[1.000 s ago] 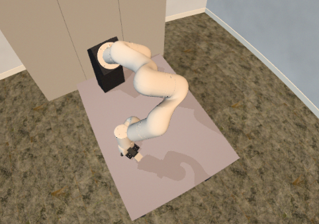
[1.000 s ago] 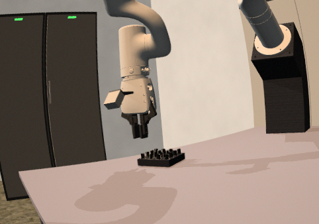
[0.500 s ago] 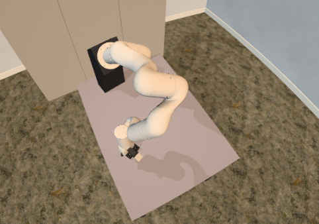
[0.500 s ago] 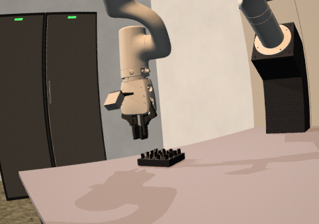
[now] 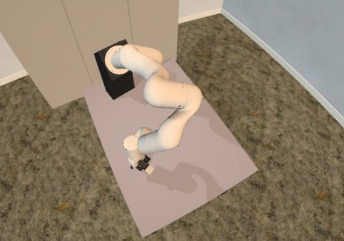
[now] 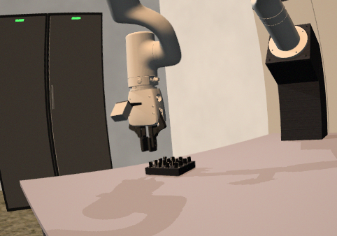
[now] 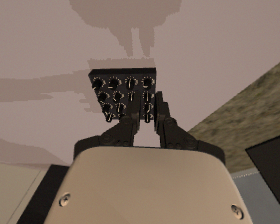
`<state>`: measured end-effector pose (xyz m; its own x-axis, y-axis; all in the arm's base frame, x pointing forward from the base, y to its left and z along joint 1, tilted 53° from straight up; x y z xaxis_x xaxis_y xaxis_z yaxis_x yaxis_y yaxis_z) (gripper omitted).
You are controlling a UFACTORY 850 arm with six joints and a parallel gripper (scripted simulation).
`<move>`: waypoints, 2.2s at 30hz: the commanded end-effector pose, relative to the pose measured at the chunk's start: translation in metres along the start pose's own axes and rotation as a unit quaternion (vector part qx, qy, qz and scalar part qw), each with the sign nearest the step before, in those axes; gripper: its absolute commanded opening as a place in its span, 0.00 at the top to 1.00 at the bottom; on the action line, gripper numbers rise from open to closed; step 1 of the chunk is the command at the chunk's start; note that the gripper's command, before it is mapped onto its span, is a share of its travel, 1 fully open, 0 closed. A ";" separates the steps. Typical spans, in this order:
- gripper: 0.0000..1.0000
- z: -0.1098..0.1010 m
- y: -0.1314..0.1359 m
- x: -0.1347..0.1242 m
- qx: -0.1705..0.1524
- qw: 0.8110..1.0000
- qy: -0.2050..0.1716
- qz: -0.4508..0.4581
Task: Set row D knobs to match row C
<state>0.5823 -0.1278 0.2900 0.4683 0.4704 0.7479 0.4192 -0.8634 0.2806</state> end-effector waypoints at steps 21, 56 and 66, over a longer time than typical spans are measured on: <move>0.81 0.025 0.000 0.000 0.000 1.000 0.000 0.000; 0.81 0.028 0.000 0.000 0.000 1.000 0.000 0.000; 0.81 0.028 0.000 0.000 0.000 1.000 0.000 0.000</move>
<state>0.6037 -0.1225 0.2727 0.4684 0.4704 0.7479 0.4192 -0.8635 0.2805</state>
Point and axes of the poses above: the point where the finger pads meet when closed, its own z axis out along the fingers, its own y axis across the jaws, x = y × z, the point moved 6 cm from there along -z, back along the fingers, and after that the axes turned 8 degrees about -z, right-handed, at the moved point
